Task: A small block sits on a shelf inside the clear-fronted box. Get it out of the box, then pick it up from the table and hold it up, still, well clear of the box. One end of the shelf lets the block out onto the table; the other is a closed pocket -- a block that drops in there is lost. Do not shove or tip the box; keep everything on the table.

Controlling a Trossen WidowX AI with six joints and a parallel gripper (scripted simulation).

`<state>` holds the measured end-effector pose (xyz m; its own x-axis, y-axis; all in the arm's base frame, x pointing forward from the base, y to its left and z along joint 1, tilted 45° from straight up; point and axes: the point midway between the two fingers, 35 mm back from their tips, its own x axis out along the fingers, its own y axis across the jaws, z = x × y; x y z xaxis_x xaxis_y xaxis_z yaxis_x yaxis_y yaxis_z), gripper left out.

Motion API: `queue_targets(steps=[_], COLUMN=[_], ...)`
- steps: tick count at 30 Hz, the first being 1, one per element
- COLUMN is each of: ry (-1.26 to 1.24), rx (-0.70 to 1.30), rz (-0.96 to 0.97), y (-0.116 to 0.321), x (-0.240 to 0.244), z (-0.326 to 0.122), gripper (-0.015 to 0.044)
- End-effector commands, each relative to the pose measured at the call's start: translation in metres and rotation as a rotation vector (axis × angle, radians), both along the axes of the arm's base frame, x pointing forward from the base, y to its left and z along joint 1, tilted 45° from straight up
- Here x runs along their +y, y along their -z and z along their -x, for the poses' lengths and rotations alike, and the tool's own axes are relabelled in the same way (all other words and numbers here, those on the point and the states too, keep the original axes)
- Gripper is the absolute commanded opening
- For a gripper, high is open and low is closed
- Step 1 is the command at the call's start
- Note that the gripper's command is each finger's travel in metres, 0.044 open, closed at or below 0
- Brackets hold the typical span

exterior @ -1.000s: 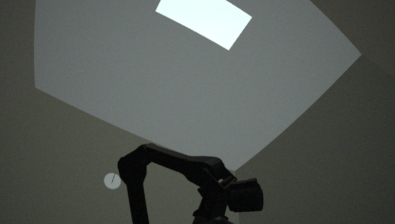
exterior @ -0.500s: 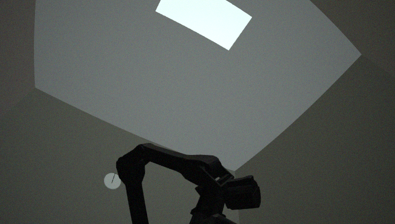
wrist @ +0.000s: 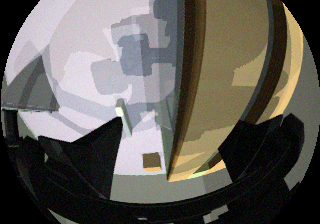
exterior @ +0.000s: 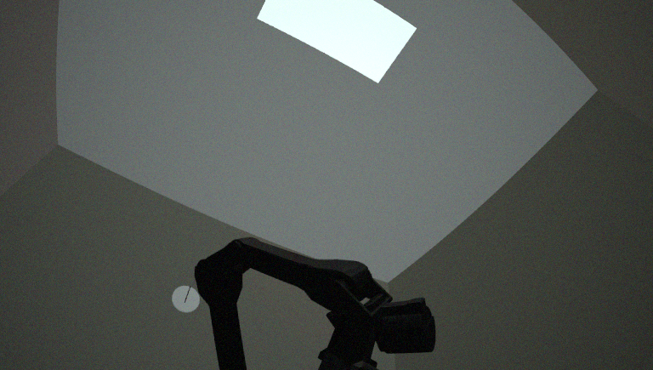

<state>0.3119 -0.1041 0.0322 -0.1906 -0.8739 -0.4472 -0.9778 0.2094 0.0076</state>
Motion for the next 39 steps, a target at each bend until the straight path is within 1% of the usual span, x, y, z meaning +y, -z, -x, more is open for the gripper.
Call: queue_targets(steps=[1,29,39], ry=[0.001,0.001,0.001], rx=[-0.001,0.000,0.000], rz=[0.005,0.006,0.006], y=[-0.008,-0.040,-0.042], x=[-0.008,-0.041,-0.042], z=[0.001,0.008,0.008], gripper=[0.0400,0.0400,0.0400])
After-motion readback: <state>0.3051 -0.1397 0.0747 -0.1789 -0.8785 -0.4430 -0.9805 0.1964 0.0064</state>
